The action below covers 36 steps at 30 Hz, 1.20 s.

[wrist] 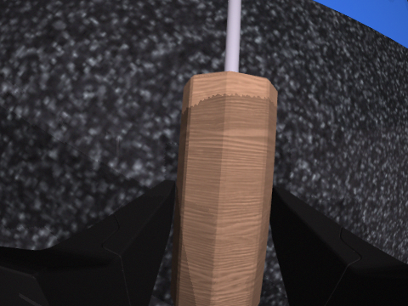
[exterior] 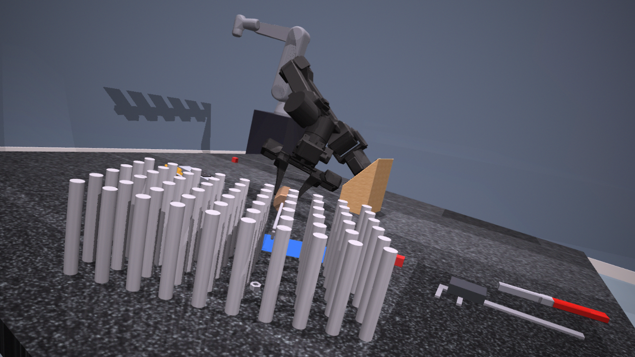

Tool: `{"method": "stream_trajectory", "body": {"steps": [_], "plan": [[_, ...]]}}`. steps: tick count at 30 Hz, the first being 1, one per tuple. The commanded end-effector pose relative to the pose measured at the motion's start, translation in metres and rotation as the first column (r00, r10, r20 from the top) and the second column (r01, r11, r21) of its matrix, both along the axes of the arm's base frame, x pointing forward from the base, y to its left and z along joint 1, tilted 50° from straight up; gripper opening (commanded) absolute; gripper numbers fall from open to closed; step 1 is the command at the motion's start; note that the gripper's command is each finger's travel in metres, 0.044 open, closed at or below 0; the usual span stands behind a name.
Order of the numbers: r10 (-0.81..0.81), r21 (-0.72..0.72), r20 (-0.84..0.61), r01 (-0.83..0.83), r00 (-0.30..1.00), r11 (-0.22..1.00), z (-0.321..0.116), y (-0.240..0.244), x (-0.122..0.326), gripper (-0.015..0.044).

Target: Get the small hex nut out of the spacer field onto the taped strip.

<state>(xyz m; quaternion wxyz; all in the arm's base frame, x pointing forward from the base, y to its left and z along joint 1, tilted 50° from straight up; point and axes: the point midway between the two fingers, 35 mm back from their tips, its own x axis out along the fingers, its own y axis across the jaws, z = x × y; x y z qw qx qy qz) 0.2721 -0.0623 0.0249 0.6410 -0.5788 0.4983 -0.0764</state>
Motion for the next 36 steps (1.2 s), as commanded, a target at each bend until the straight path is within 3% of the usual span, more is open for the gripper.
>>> {"method": "stream_trajectory", "body": {"steps": [1,36], "plan": [[0.000,0.004,0.006,0.000,1.000,1.000,0.000,0.001,0.003,0.0000],[-0.002,0.004,0.009,0.002,1.000,1.000,-0.006,0.006,0.019,0.0000]]}}
